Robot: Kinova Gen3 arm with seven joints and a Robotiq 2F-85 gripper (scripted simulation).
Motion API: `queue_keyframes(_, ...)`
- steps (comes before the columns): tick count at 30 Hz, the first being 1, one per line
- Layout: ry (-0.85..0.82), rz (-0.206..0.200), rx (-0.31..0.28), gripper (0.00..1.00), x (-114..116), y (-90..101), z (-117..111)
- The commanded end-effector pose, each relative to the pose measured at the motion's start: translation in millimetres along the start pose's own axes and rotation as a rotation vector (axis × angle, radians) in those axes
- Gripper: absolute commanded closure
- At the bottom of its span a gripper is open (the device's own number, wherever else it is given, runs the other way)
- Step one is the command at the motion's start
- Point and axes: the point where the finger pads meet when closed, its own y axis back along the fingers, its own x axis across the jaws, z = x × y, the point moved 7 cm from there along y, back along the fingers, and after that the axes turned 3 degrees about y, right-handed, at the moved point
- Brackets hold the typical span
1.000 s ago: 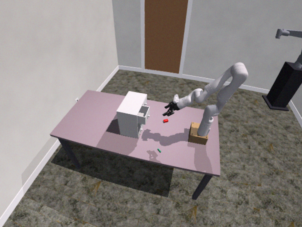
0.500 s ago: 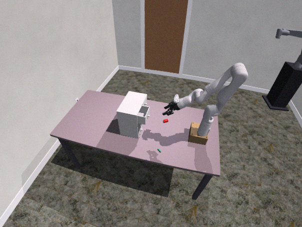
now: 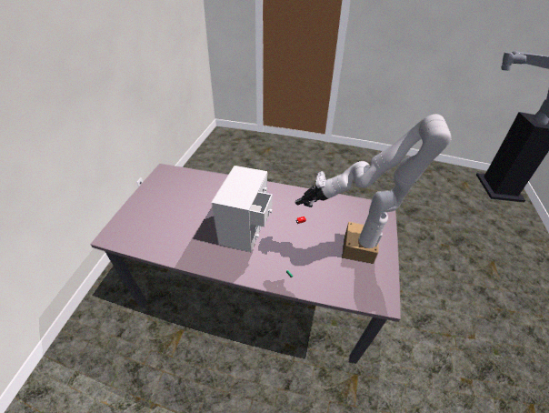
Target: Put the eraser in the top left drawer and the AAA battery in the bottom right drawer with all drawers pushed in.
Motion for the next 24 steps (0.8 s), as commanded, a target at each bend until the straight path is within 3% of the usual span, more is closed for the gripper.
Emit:
queue_keyframes(1, 0.000, 0.000, 0.001, 1.00, 0.0, 0.0, -0.1)
queue_keyframes(24, 0.000, 0.000, 0.000, 1.00, 0.1, -2.6, 0.1)
